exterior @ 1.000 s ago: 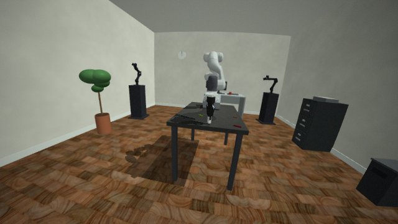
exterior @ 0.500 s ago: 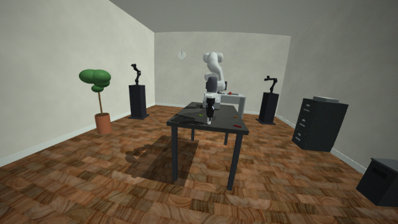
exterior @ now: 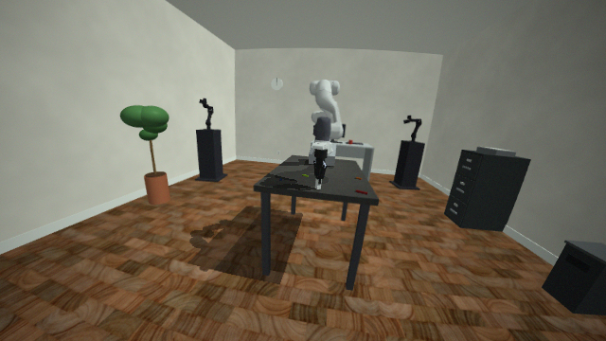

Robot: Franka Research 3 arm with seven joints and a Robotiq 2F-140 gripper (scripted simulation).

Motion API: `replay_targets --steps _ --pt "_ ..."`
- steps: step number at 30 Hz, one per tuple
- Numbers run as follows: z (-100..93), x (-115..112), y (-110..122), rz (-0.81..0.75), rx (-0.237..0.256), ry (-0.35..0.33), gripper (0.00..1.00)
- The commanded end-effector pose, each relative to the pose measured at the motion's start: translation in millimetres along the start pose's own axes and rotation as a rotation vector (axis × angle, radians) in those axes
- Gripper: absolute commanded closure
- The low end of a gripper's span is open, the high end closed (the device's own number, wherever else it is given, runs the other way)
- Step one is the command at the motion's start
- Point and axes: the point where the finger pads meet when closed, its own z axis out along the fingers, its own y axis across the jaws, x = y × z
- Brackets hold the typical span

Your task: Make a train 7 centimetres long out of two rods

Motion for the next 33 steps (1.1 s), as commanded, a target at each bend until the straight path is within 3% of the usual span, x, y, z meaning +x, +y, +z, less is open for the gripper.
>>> replay_targets --steps 1,24,33 --pt "0.3 0.7 -1.3 0.003 0.002 0.002 0.88" --pt "0.3 0.7 -1.3 0.003 0.002 0.002 0.88" --pt "0.3 0.7 -1.3 0.003 0.002 0.002 0.81"
